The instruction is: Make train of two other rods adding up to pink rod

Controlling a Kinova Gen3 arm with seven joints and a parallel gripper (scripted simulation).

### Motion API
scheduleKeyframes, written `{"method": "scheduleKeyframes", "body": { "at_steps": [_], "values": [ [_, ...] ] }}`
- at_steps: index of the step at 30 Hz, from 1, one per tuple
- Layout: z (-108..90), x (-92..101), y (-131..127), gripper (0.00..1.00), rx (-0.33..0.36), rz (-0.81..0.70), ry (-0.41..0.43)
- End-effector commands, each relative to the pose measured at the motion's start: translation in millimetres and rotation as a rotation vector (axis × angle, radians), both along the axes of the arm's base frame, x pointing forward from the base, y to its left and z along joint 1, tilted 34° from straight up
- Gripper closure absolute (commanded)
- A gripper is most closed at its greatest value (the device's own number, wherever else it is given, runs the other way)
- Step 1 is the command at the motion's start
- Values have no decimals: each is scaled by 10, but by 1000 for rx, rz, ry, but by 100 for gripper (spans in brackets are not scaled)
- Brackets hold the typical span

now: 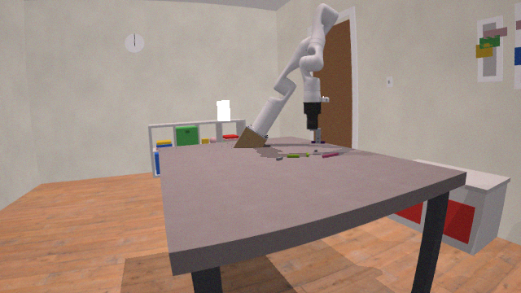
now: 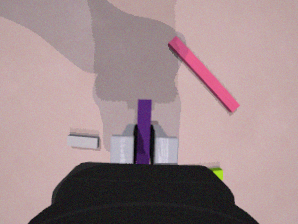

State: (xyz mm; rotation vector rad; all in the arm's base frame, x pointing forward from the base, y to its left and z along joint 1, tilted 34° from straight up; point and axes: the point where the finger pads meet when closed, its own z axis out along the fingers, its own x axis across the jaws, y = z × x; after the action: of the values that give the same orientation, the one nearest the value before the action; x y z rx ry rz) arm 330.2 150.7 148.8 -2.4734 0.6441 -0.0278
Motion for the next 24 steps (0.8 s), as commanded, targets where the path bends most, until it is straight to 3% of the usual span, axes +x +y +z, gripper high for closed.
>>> {"method": "scheduleKeyframes", "body": {
  "at_steps": [1,11,24],
  "values": [
    [136,36,-81,76,-7,-8,-21],
    [408,-22,-251,76,-7,-8,-21],
    [460,-33,-284,76,-7,-8,-20]
  ]
}}
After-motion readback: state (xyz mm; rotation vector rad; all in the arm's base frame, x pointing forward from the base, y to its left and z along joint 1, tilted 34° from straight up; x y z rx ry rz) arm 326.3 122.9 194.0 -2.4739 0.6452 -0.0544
